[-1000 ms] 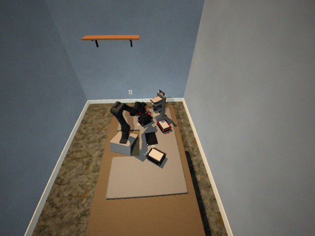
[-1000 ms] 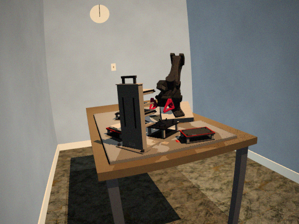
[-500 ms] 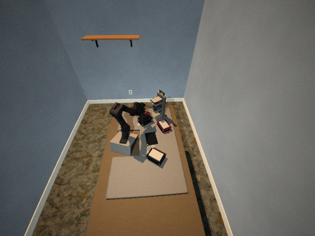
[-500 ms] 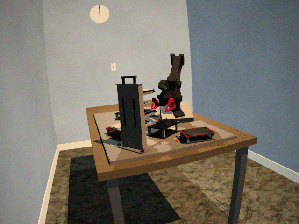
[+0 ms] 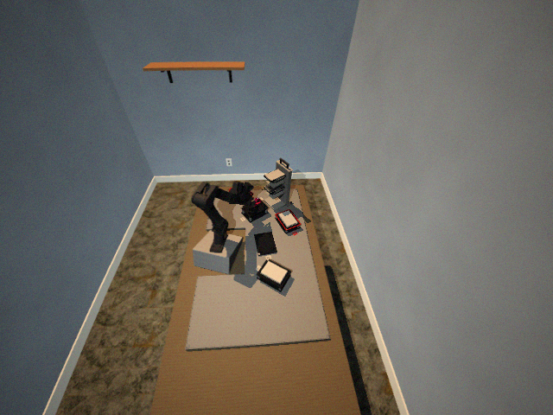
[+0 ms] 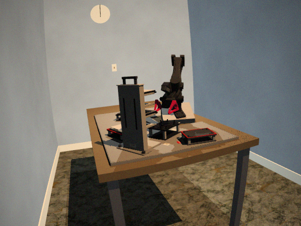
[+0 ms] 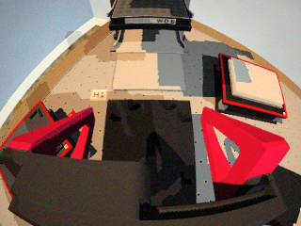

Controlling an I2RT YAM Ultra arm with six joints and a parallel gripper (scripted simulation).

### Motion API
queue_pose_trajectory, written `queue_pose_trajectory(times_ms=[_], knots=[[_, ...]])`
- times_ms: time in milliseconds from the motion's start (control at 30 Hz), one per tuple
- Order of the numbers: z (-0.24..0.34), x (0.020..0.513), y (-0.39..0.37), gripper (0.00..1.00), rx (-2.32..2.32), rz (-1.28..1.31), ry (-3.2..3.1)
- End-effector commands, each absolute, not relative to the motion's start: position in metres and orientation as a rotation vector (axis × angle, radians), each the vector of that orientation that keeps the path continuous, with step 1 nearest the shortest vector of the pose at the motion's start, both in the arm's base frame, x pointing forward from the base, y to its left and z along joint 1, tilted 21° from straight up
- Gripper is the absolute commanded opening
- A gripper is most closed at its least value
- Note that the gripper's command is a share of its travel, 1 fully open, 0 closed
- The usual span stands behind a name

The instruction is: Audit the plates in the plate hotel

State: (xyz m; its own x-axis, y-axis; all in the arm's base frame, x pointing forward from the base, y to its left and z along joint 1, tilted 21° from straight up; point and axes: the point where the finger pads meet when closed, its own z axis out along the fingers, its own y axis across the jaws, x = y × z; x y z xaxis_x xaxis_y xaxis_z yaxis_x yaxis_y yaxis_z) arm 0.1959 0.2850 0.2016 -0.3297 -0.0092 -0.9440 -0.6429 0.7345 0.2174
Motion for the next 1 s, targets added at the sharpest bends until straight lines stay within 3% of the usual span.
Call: queue_pose_trajectory(times_ms=[0,67,167,400,967], knots=[[0.196,0.196,0.285,1.0,-0.496,0.697,1.809],[0.222,0.197,0.285,1.0,-0.456,0.738,1.757],[0.19,0.194,0.286,1.0,-0.497,0.697,1.809],[0.178,0.191,0.287,1.0,-0.496,0.697,1.809],[0.195,0.217,0.307,1.0,-0.476,0.712,1.774]])
